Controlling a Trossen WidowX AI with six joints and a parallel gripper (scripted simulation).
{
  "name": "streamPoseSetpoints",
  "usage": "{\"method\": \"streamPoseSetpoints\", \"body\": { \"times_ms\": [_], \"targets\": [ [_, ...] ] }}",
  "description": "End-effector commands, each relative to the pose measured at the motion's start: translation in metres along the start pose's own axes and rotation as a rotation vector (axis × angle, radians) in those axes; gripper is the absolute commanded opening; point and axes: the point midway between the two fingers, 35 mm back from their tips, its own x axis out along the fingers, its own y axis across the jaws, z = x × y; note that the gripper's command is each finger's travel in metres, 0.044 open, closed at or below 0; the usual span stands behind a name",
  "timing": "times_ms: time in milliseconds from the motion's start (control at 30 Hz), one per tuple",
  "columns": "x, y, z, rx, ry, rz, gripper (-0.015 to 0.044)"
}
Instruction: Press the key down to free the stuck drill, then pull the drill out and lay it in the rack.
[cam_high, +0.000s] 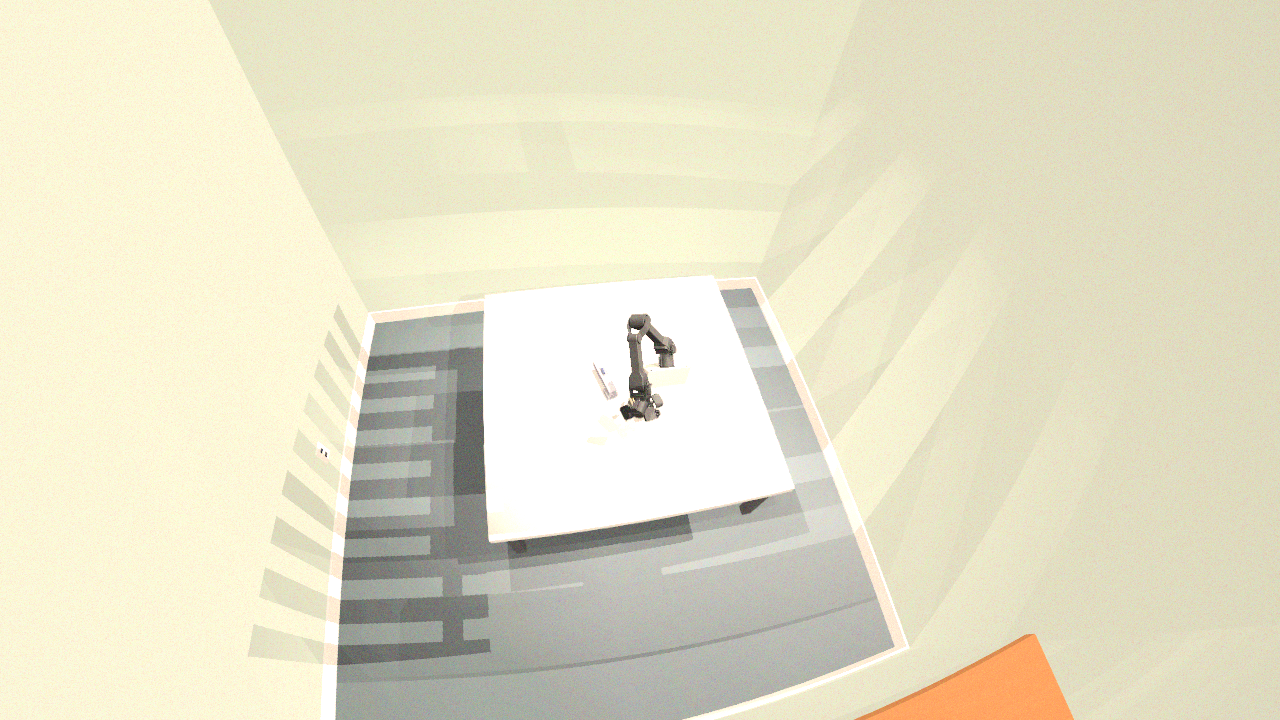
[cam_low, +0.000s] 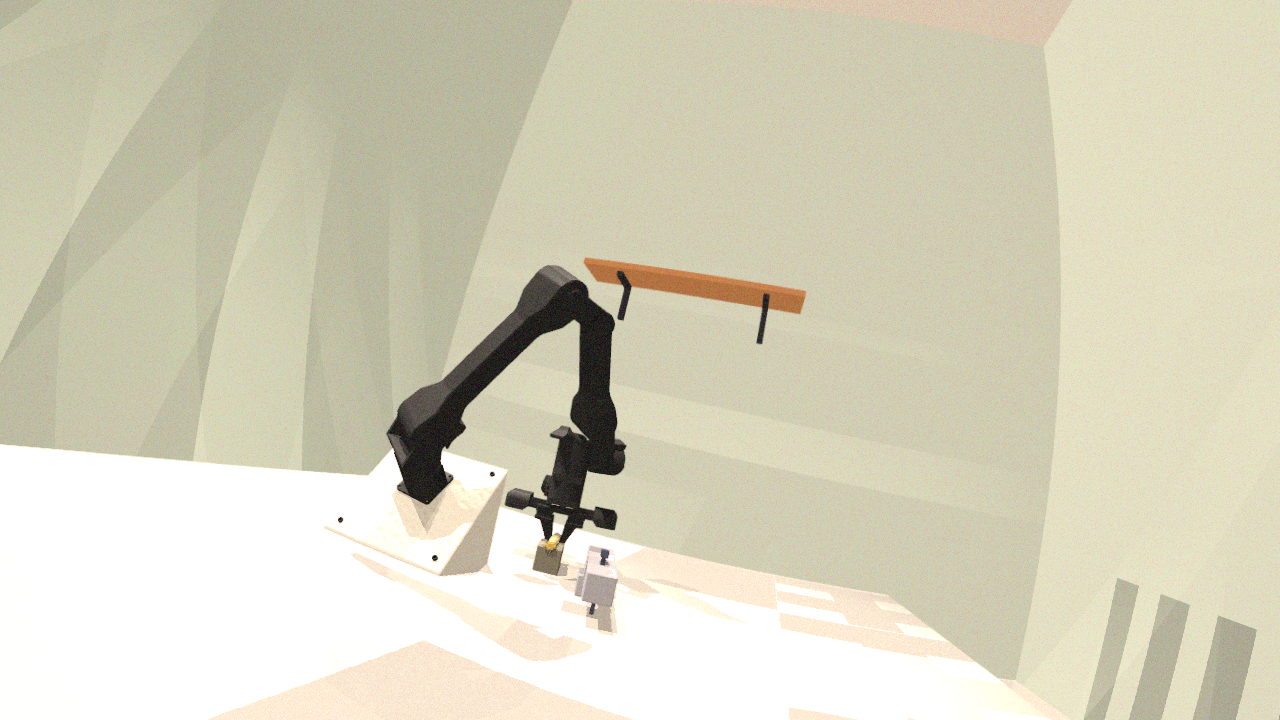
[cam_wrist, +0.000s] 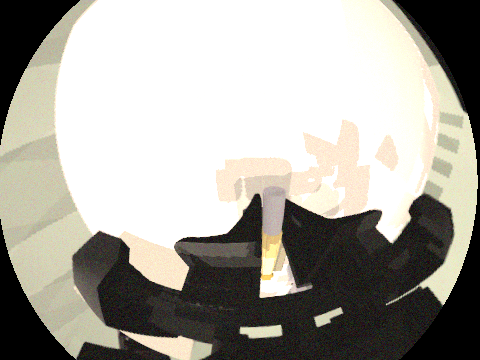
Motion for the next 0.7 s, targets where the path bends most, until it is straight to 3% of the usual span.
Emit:
{"method": "streamPoseSetpoints", "body": {
  "times_ms": [0,500,667],
  "targets": [
    [0.000,0.000,0.000,0.000,0.000,0.000,0.0026],
    [0.000,0.000,0.000,0.000,0.000,0.000,0.0420],
    [-0.019,0.001,0.000,-0.001,0.014,0.007,0.0440]
  ]
}}
